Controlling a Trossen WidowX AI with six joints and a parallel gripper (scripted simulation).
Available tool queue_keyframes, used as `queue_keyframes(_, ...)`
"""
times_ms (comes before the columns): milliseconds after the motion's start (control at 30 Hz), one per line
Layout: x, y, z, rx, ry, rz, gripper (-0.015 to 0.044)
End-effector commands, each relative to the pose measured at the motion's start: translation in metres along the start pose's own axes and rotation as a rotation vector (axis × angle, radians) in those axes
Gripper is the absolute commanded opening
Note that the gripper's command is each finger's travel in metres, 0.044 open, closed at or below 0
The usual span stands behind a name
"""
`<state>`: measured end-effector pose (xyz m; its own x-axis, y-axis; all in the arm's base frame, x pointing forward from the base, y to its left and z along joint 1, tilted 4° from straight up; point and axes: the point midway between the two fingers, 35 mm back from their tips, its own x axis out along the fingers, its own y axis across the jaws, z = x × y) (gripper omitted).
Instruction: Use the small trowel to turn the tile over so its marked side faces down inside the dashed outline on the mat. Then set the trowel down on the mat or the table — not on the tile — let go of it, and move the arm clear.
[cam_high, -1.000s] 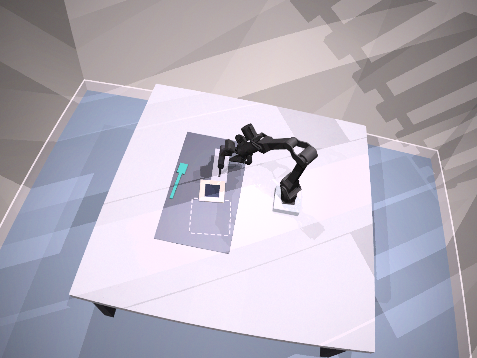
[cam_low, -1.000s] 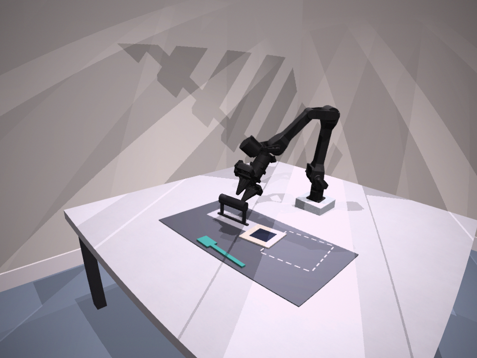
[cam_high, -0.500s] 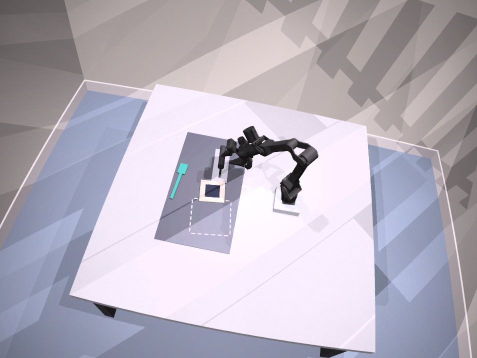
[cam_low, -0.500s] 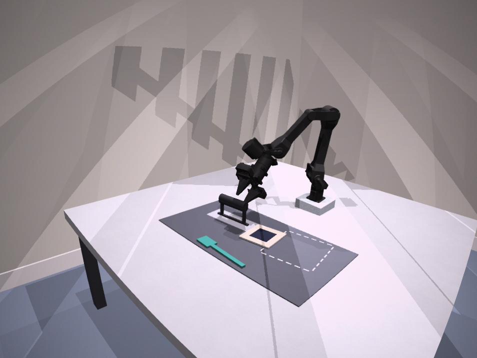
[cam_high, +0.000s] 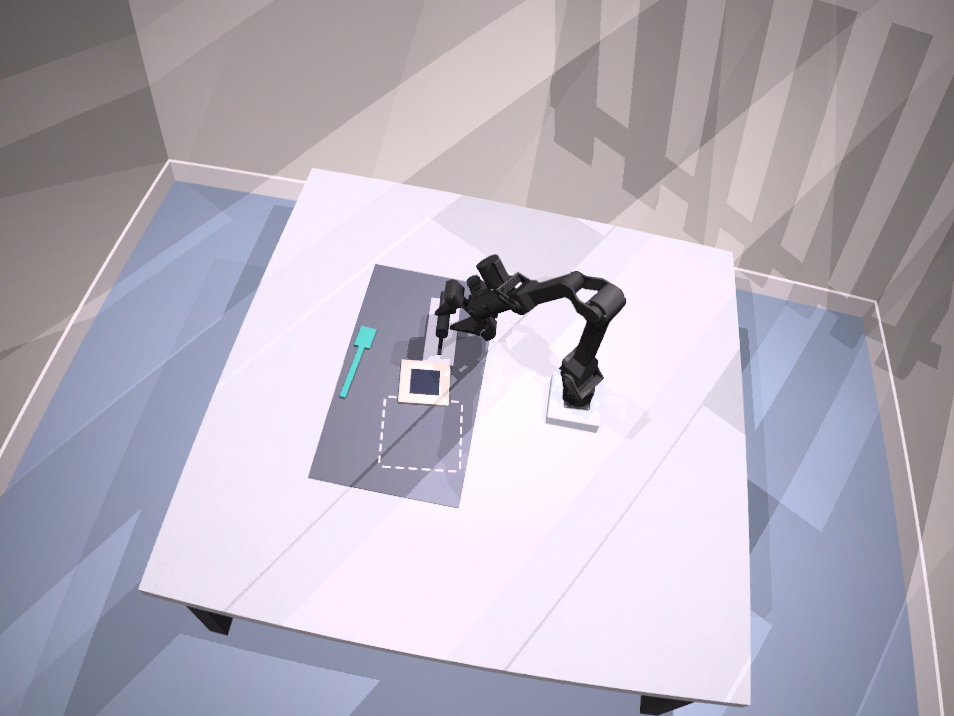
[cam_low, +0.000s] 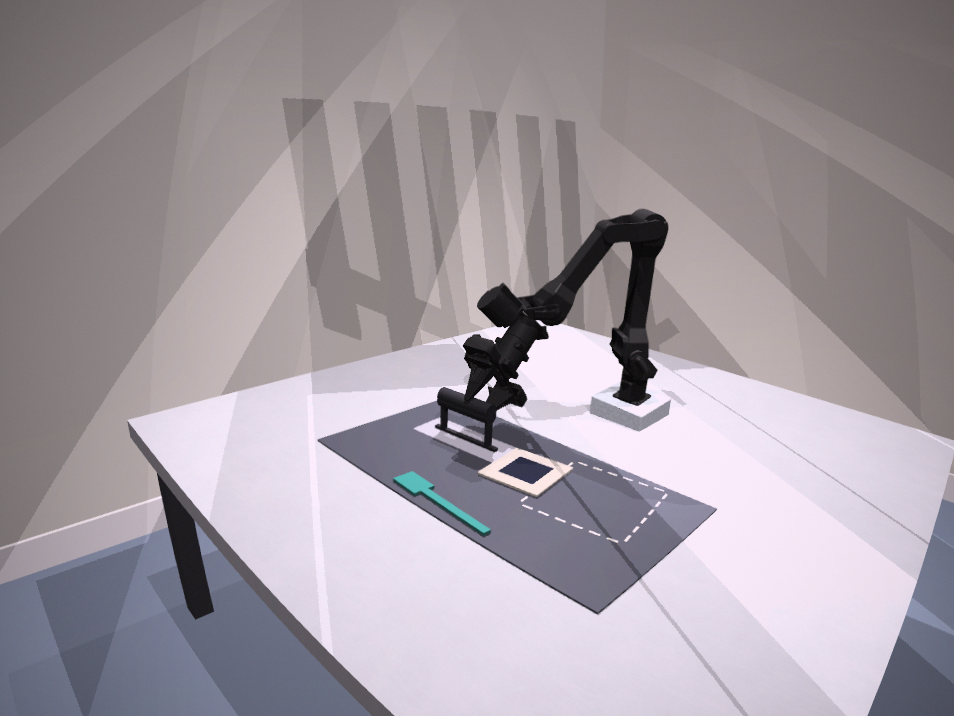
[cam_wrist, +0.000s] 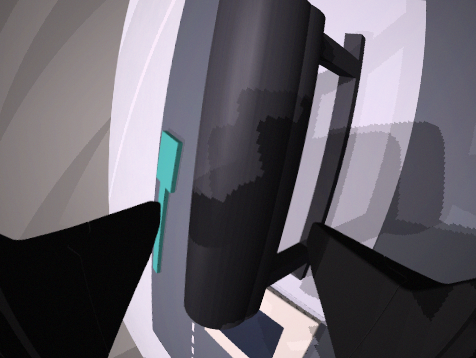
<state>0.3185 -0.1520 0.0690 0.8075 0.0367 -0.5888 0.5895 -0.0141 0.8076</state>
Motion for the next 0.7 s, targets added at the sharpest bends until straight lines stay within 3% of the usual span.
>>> queue_keyframes(0,0.006,0.001,0.0,0.001,-0.001,-0.001,0.03)
queue_keyframes(567,0.032,0.0,-0.001,0.0,-0.001,0.001,0.03)
queue_keyframes(667,0.032,0.0,-0.001,0.0,-0.001,0.001,0.0221)
